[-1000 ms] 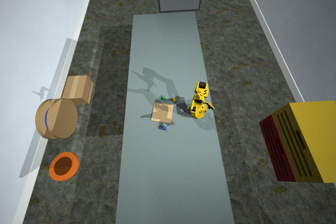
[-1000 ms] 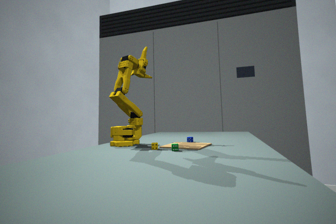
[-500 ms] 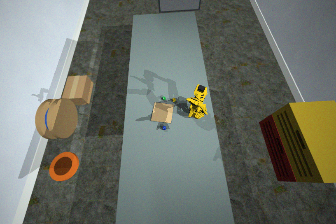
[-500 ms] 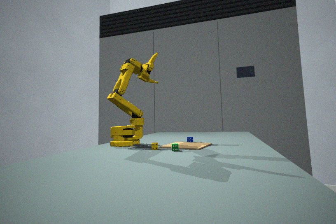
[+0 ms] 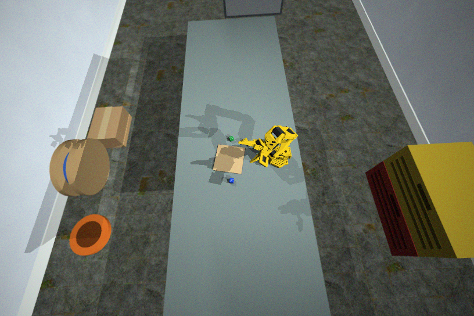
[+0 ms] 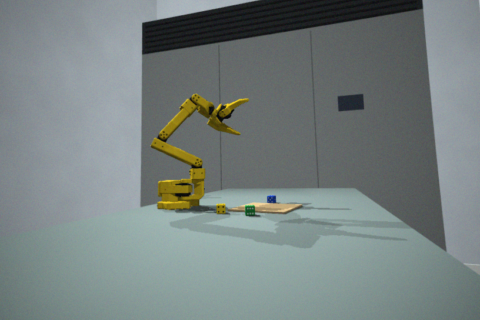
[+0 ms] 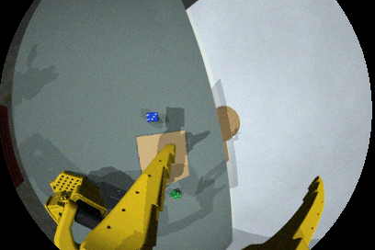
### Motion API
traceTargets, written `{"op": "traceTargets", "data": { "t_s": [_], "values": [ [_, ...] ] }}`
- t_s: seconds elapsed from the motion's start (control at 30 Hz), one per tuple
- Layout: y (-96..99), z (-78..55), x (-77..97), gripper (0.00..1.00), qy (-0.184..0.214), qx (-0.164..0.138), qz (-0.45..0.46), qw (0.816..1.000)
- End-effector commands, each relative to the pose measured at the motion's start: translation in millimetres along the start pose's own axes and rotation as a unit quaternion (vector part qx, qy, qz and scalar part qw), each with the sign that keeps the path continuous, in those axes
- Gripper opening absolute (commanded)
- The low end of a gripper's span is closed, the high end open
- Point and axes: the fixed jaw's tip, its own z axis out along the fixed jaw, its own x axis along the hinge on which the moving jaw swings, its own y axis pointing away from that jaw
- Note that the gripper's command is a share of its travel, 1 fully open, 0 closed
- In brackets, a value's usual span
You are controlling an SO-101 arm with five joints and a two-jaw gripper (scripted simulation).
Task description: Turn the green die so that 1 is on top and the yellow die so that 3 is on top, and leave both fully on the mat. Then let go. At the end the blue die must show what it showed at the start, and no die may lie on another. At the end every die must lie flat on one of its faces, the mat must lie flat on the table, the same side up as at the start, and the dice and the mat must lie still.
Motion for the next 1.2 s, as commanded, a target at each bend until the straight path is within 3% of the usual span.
{"op": "traceTargets", "data": {
  "t_s": [0.0, 0.27, 0.33, 0.37, 0.47, 0.63, 0.83, 0.9, 0.93, 1.0, 1.17],
  "values": [
    [-5.6, 8.5, 23.6, 0.65, 0.050, 0.032, 0.086, 0.995],
    [4.2, 19.2, 77.3, 0.51, 0.159, 0.063, 0.257, 0.951],
    [4.2, 19.2, 77.3, 0.51, 0.159, 0.063, 0.257, 0.951],
    [7.5, 21.2, 94.8, 0.49, 0.191, 0.078, 0.312, 0.927],
    [12.9, 21.0, 107.0, 0.45, 0.212, 0.090, 0.354, 0.907],
    [26.3, 20.1, 137.6, 0.38, 0.261, 0.121, 0.454, 0.843],
    [44.1, 16.2, 171.0, 0.32, 0.307, 0.166, 0.562, 0.750],
    [44.1, 16.2, 171.0, 0.32, 0.307, 0.166, 0.562, 0.750],
    [50.6, 13.6, 185.5, 0.32, 0.322, 0.190, 0.604, 0.704],
    [54.0, 12.5, 190.6, 0.30, 0.327, 0.200, 0.621, 0.684],
    [64.6, 5.8, 216.0, 0.29, 0.341, 0.253, 0.687, 0.590]
  ]
}}
